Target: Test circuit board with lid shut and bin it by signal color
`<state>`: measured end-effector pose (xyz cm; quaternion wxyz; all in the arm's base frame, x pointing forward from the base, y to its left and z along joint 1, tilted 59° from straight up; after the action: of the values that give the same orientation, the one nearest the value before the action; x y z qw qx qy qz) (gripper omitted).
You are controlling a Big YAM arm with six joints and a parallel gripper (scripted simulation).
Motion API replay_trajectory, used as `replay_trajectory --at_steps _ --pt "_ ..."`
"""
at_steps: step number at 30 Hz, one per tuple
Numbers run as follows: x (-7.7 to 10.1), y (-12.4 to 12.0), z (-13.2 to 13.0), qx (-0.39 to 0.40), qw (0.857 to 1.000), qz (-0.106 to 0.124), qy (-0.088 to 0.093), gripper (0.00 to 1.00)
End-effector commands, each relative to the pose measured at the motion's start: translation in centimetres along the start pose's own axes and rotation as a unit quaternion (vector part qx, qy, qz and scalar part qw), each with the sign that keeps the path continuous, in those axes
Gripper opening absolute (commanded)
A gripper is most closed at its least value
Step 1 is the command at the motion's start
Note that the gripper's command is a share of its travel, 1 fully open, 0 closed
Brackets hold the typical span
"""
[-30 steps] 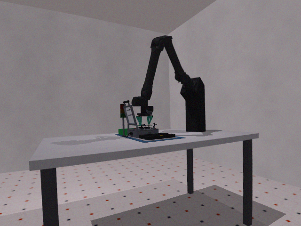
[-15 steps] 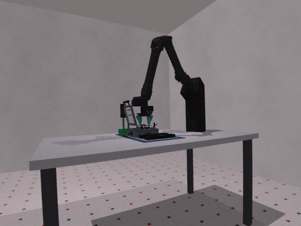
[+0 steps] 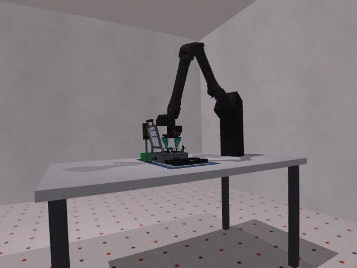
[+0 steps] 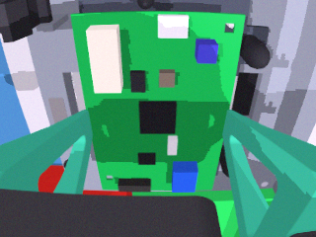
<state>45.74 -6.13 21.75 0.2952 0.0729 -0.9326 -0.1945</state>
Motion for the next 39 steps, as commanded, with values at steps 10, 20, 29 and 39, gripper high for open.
replay_trajectory --at_steps 10,20,29,39 --pt "-0.18 0.76 -0.07 0.002 1.000 -0.007 -0.001 0.72" --pt "-0.17 0.81 -0.26 0.002 1.000 -0.007 -0.001 0.72" --pt "-0.17 0.81 -0.26 0.002 1.000 -0.007 -0.001 0.72" --pt "-0.17 0.81 -0.26 0.002 1.000 -0.007 -0.001 0.72"
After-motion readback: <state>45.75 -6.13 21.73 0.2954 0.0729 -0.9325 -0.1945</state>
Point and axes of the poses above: the point where the finger pads meet when closed, its own x axis back along the fingers, its own z axis across the jaws, y = z × x, the point moved 9 cm from there along x, back along the fingers, and after that the axes turned 7 degrees about -x, right-handed, at the moved point
